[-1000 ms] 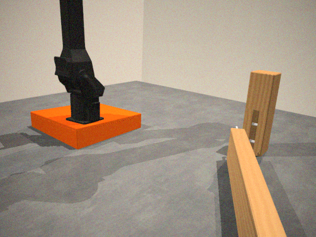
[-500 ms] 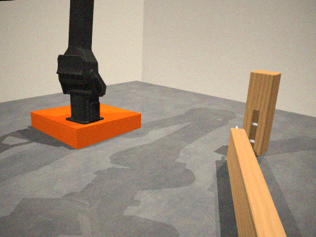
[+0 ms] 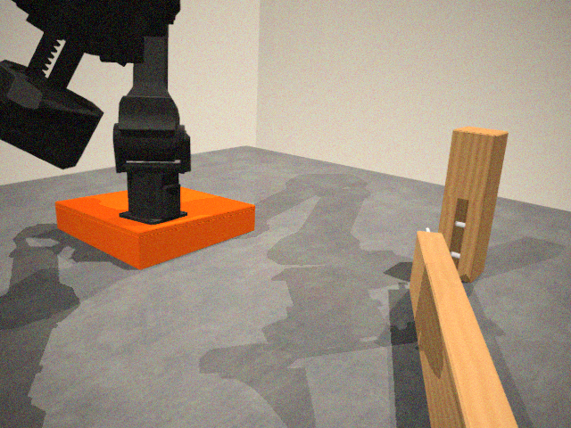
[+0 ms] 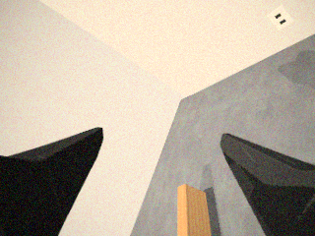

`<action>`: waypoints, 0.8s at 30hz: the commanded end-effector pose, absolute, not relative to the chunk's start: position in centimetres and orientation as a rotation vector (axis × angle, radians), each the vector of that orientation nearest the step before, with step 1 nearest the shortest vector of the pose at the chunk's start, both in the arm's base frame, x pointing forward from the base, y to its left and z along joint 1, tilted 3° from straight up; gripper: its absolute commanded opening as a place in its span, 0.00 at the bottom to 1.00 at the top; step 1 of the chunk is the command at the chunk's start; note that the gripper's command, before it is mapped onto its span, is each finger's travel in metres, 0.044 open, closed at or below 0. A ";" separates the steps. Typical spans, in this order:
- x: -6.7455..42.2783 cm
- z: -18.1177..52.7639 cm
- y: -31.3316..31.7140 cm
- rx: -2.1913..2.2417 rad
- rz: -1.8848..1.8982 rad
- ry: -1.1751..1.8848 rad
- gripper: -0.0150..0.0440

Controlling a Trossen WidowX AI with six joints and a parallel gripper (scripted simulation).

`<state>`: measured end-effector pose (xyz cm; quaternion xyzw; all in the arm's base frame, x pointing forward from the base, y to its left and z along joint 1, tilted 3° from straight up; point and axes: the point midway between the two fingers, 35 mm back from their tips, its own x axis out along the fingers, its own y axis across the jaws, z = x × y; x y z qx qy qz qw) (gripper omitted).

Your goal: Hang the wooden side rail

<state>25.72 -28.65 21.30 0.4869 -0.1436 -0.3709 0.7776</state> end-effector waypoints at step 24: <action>27.5 11.1 5.1 0.242 0.142 0.325 1.00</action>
